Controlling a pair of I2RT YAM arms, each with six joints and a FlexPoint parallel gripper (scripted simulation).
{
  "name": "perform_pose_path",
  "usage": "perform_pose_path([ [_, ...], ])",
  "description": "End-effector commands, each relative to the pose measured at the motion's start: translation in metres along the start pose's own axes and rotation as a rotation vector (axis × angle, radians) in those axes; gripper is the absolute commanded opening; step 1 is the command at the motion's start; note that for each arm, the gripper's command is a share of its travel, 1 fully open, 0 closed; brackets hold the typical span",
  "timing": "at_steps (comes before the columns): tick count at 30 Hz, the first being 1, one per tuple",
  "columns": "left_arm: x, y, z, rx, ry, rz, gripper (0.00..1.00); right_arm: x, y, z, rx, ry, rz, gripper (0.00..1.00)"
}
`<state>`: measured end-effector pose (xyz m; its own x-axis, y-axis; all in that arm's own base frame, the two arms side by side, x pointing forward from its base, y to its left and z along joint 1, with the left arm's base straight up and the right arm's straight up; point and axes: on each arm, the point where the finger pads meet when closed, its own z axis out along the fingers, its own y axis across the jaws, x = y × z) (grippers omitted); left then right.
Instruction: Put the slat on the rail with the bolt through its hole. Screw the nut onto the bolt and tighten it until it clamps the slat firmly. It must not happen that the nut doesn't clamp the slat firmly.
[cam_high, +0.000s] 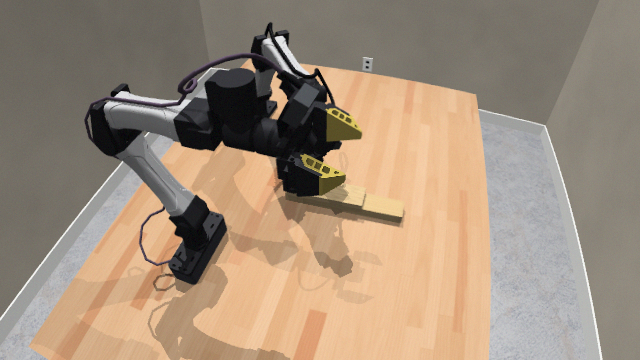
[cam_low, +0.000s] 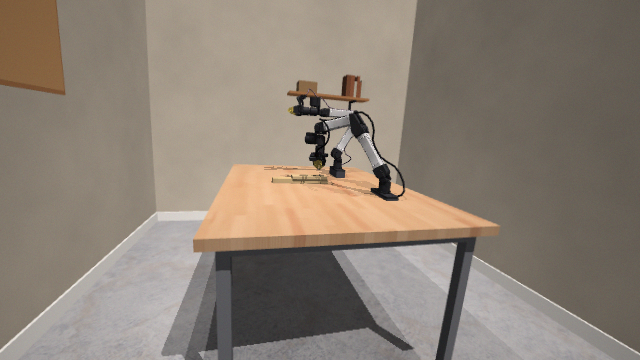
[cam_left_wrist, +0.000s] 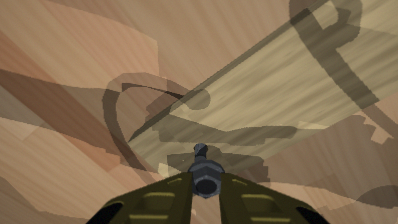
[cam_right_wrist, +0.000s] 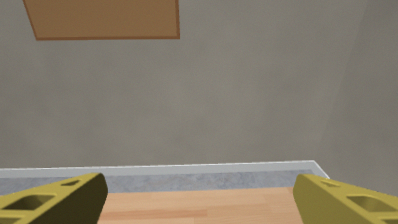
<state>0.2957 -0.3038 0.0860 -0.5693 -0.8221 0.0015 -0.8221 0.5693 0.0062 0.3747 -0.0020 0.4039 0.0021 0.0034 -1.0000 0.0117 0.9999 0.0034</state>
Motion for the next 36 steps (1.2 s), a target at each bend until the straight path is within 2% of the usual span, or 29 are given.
perform_pose_path([
  [1,-0.002,-0.002,-0.013,0.019,0.001,0.005,0.14,-0.001,0.002,0.000,-0.012,-0.006,-0.003,1.00],
  [17,-0.001,-0.002,-0.010,0.017,0.000,0.002,0.14,-0.001,0.002,0.000,-0.012,-0.006,-0.003,1.00],
  [36,0.016,0.005,-0.014,0.017,0.001,-0.001,0.14,-0.001,0.002,0.000,-0.012,-0.006,-0.003,1.00],
])
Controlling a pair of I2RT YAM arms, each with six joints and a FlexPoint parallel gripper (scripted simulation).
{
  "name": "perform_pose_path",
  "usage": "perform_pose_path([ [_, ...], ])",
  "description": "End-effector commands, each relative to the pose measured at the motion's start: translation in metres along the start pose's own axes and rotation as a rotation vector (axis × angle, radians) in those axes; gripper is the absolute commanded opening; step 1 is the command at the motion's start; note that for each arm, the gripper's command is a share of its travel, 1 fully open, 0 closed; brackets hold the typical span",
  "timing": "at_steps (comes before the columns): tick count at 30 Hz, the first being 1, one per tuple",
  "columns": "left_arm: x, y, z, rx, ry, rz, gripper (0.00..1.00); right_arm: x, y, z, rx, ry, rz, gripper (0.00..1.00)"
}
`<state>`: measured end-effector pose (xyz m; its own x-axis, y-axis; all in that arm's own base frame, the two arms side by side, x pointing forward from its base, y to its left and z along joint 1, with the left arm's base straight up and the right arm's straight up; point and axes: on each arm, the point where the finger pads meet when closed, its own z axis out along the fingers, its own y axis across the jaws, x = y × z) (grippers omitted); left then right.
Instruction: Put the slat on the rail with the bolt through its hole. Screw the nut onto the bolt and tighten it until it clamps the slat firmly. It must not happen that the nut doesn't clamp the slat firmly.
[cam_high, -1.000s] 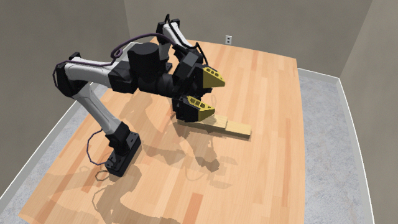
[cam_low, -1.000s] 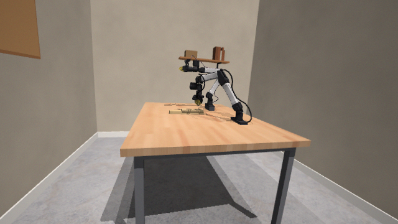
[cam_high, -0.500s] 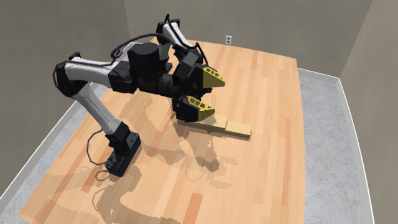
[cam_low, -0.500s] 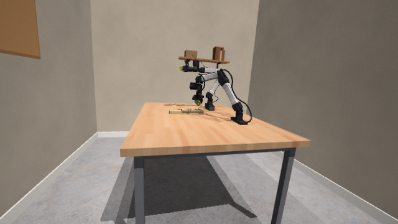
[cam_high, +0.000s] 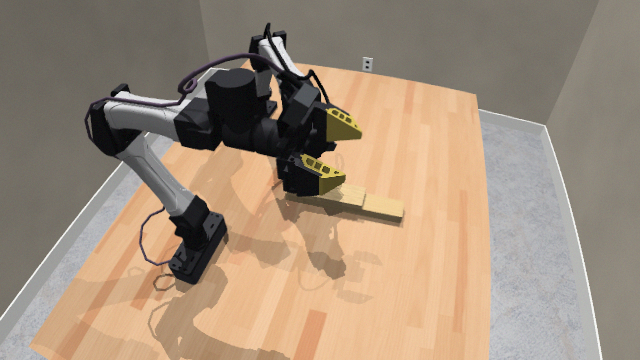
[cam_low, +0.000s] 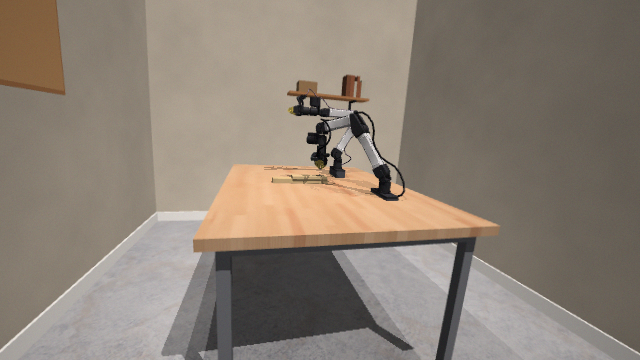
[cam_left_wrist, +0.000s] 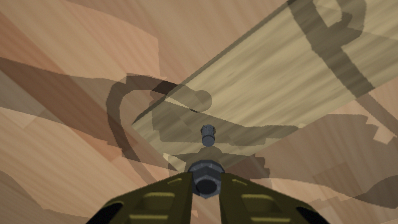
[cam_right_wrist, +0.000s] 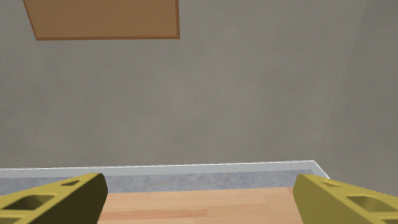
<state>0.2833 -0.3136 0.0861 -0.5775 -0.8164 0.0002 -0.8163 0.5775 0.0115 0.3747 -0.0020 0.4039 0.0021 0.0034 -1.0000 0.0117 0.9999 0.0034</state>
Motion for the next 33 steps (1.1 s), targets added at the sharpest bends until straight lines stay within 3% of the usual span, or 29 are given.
perform_pose_path([
  [1,0.001,0.000,-0.014,0.023,0.002,-0.013,0.14,-0.001,0.002,0.000,-0.012,-0.006,-0.003,1.00],
  [33,0.001,-0.004,0.003,0.021,0.002,-0.011,0.14,-0.001,0.002,0.000,-0.012,-0.006,-0.003,1.00],
])
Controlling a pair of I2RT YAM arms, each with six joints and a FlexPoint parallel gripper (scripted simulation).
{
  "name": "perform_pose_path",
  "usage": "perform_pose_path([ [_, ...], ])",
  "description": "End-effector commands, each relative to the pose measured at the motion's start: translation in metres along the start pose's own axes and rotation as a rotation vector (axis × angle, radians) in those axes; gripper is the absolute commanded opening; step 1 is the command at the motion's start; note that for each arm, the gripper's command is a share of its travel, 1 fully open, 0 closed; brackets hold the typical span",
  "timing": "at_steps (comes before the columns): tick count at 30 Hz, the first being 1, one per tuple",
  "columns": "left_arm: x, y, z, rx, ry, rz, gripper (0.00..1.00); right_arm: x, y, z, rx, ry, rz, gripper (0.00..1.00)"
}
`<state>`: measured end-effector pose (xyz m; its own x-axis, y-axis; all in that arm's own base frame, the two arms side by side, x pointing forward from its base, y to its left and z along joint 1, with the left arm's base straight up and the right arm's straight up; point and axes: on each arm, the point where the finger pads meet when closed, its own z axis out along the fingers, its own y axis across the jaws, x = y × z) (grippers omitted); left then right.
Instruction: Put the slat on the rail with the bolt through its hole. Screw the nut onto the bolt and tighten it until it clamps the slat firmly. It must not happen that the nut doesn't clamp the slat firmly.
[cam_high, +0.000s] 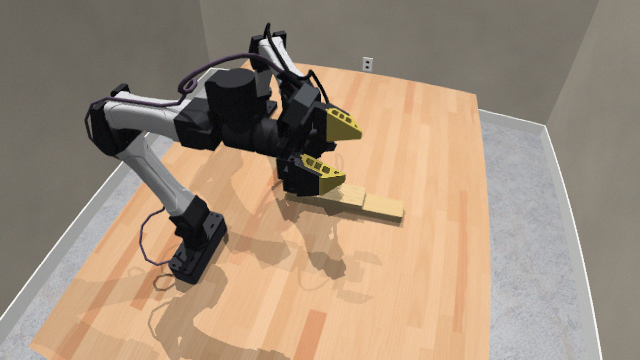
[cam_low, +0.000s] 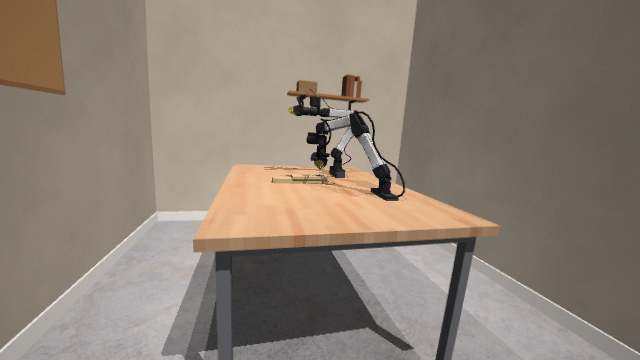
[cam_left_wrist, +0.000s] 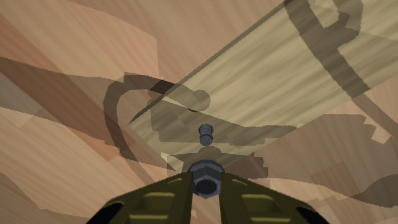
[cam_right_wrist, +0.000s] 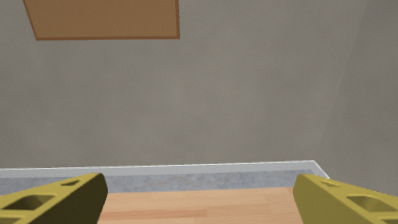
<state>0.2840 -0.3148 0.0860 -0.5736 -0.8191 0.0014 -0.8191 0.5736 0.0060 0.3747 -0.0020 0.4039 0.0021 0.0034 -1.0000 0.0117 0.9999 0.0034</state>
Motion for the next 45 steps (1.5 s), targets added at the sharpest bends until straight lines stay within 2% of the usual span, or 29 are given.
perform_pose_path([
  [1,0.001,-0.003,0.004,0.015,0.001,-0.006,0.14,-0.001,0.002,0.000,-0.012,-0.006,-0.003,1.00],
  [45,0.001,-0.003,0.031,0.014,0.000,-0.006,0.14,-0.001,0.002,0.000,-0.012,-0.006,-0.003,1.00],
])
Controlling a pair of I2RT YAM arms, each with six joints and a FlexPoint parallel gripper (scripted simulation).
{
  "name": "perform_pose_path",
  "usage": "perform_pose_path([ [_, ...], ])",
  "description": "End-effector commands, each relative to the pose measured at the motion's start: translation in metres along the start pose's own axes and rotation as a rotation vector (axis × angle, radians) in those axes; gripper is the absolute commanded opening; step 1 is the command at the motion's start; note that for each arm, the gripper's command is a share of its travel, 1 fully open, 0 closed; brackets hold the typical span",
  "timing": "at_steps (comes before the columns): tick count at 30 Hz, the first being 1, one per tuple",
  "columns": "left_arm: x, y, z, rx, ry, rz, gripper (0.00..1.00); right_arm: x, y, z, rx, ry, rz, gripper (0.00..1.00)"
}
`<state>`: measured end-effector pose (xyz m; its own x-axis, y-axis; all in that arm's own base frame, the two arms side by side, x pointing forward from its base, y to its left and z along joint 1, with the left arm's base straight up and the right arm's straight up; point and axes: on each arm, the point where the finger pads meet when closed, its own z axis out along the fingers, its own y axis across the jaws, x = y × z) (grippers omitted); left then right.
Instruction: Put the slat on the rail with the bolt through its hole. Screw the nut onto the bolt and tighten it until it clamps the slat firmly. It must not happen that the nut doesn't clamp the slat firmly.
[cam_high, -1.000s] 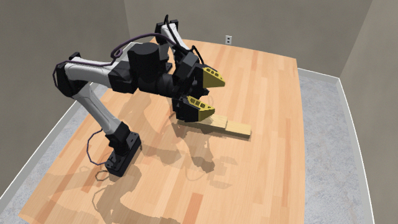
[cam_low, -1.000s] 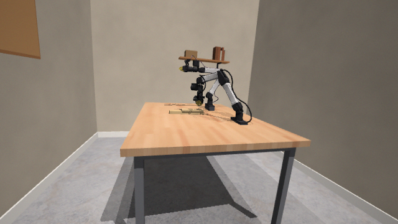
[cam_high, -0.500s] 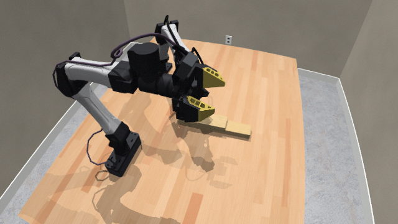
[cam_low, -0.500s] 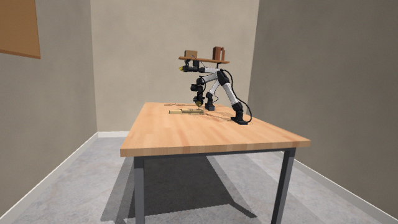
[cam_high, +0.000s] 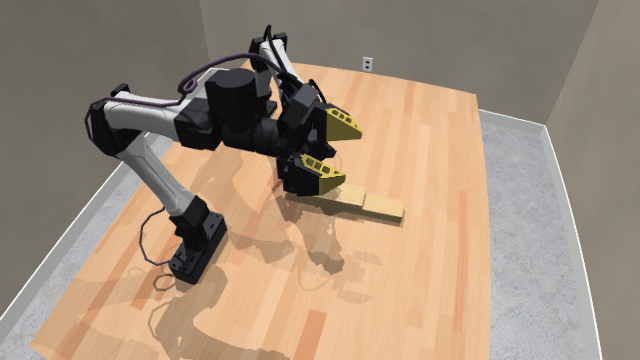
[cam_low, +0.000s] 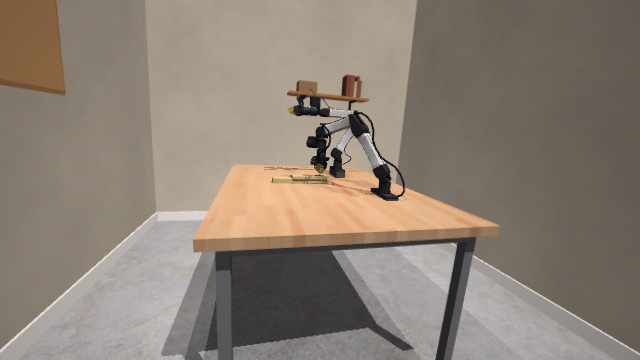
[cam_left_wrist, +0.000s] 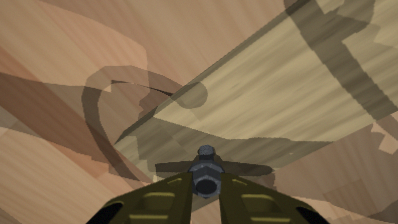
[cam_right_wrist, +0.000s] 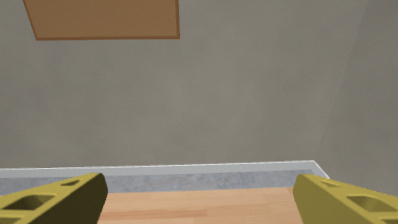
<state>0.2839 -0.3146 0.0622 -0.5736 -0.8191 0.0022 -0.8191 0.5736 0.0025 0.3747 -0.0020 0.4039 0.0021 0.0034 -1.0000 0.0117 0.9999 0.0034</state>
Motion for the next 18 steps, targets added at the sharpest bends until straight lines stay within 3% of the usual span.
perform_pose_path([
  [1,0.001,-0.003,0.007,0.011,0.000,-0.006,0.14,-0.001,0.002,0.000,-0.012,-0.006,-0.003,1.00],
  [18,0.001,-0.003,0.017,0.011,0.000,-0.006,0.14,-0.001,0.002,0.000,-0.012,-0.006,-0.003,1.00],
])
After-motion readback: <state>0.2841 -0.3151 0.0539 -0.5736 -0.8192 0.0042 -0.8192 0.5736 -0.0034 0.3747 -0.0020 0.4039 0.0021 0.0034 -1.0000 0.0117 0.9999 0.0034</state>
